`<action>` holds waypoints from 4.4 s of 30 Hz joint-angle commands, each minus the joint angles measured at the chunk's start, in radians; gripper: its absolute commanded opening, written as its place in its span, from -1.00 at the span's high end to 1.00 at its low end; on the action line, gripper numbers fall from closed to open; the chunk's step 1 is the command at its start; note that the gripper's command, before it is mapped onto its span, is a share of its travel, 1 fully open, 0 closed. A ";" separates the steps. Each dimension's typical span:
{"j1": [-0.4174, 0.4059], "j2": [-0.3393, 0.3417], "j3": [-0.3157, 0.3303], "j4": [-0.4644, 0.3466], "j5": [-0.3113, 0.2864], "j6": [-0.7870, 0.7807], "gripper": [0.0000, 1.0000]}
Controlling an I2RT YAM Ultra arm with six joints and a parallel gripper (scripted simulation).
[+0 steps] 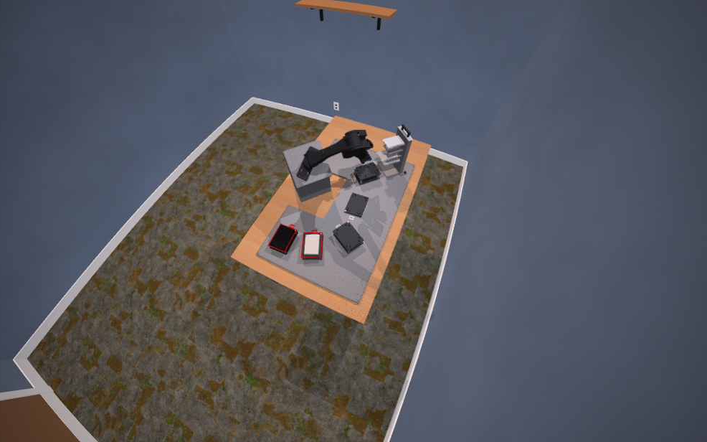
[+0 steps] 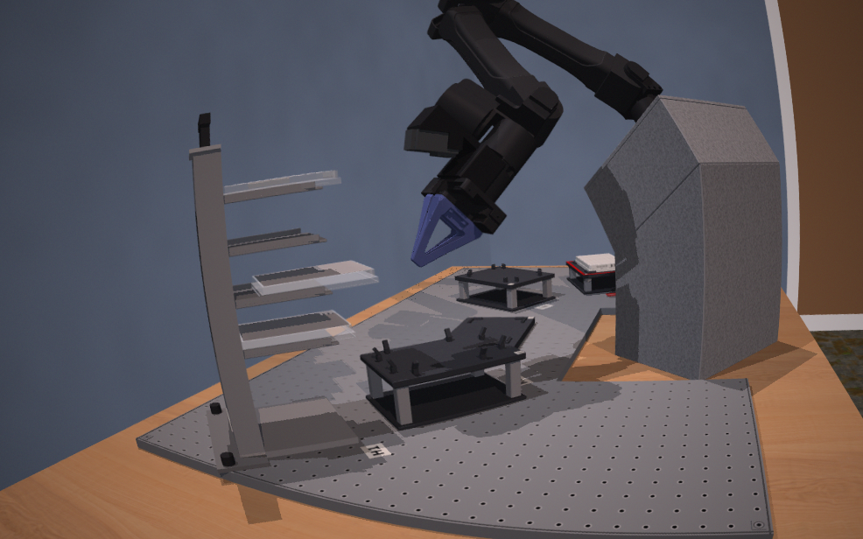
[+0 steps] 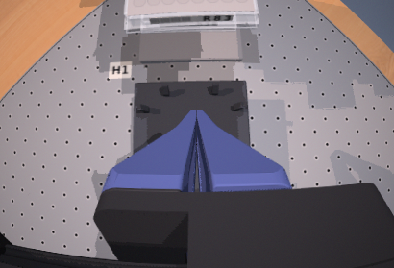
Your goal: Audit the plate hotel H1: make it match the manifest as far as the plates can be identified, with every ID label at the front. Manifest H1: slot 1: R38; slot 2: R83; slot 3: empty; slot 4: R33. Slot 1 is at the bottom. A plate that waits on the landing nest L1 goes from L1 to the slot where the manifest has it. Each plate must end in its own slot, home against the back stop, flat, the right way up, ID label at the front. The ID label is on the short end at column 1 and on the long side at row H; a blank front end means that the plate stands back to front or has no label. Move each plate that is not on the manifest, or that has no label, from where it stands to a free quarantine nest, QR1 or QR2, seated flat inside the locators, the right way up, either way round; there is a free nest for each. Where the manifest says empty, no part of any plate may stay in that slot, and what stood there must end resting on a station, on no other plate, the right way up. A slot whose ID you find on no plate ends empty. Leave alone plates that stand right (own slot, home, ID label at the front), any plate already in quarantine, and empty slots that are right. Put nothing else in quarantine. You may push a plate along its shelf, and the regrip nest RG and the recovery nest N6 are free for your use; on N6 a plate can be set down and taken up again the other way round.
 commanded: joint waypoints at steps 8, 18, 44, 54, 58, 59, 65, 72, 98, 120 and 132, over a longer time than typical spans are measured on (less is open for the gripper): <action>0.013 0.016 0.032 -0.043 -0.012 -0.005 1.00; 0.015 0.019 0.065 -0.067 -0.011 -0.004 1.00; 0.017 0.028 0.127 -0.120 -0.011 -0.003 1.00; 0.018 0.032 0.155 -0.143 -0.011 -0.003 1.00; 0.018 0.034 0.161 -0.148 -0.011 -0.002 1.00; 0.018 0.034 0.163 -0.150 -0.011 -0.002 1.00; 0.018 0.037 0.181 -0.164 -0.011 -0.002 1.00; 0.018 0.041 0.200 -0.180 -0.010 -0.002 1.00; 0.019 0.056 0.265 -0.229 -0.010 -0.001 1.00; 0.019 0.071 0.325 -0.274 -0.010 0.000 1.00; 0.020 0.080 0.356 -0.296 -0.010 0.000 1.00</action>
